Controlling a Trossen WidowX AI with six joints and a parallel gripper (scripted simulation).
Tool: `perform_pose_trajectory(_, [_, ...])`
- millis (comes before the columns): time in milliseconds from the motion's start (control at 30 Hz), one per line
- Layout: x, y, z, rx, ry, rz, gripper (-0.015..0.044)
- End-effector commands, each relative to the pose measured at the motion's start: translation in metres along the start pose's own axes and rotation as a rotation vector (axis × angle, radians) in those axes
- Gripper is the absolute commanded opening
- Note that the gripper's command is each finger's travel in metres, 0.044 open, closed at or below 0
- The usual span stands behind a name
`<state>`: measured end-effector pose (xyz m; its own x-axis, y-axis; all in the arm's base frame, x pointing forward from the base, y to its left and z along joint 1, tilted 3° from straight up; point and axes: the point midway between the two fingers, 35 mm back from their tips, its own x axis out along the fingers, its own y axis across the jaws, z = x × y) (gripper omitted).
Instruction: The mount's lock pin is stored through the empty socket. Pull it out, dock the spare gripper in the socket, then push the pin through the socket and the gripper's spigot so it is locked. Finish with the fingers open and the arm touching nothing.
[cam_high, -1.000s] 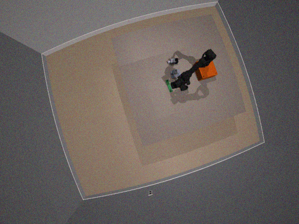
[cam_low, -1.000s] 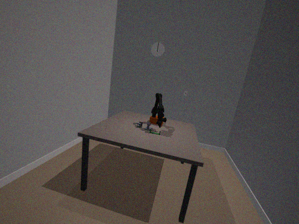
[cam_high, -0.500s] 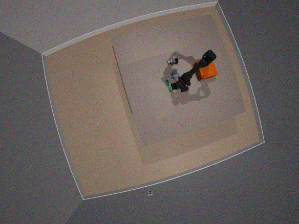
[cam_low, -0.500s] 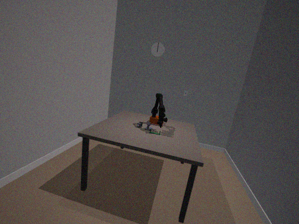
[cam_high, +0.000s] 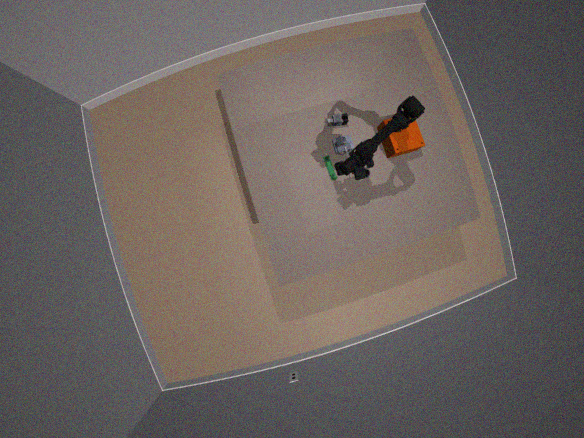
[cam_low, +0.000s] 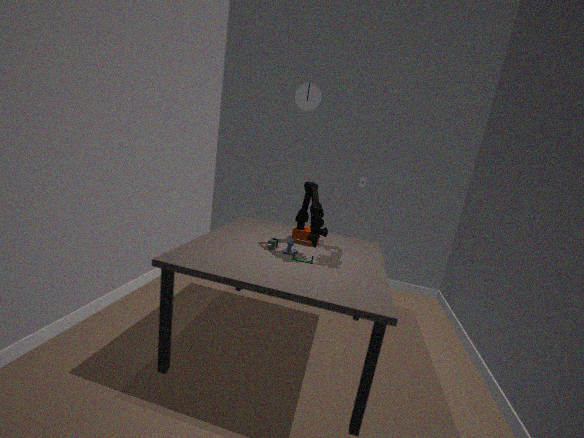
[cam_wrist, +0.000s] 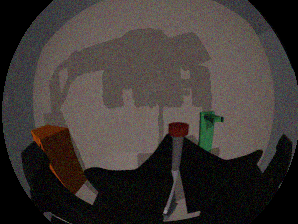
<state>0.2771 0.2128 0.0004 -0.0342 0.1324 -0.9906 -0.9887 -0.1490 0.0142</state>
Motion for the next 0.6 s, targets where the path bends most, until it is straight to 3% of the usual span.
perform_pose_trajectory(0, [-0.008, 0.000, 0.001, 0.000, 0.000, 0.000, 0.0000])
perform_pose_trajectory(567, [-0.005, -0.023, 0.015, -0.019, -0.001, 0.001, 0.0000])
